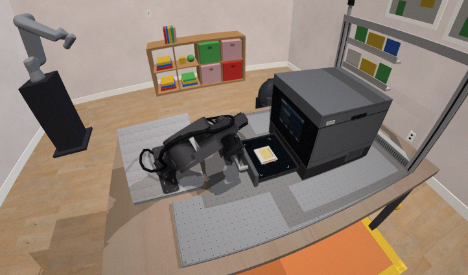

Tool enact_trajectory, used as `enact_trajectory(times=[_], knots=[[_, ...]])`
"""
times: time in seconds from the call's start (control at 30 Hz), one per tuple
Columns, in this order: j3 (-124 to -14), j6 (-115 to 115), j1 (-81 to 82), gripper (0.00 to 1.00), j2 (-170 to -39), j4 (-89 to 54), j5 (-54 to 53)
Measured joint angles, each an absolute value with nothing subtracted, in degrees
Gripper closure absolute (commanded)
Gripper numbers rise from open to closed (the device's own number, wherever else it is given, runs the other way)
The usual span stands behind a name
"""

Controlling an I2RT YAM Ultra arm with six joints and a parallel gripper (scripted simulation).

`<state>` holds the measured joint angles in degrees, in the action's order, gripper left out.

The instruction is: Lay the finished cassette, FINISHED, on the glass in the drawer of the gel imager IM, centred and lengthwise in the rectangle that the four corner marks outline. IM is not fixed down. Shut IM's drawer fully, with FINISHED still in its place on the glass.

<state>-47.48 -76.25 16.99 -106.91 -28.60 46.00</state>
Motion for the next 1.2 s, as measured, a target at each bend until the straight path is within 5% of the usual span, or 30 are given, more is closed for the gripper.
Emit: enact_trajectory(times=[0.57,0.6,1.2], knots=[[-46.8,-78.5,15.6,0.65,-107.9,-24.9,46.0],[-46.8,-78.5,15.6,1.00,-107.9,-24.9,46.0],[-46.8,-78.8,15.6,1.00,-107.9,-24.5,46.1]])
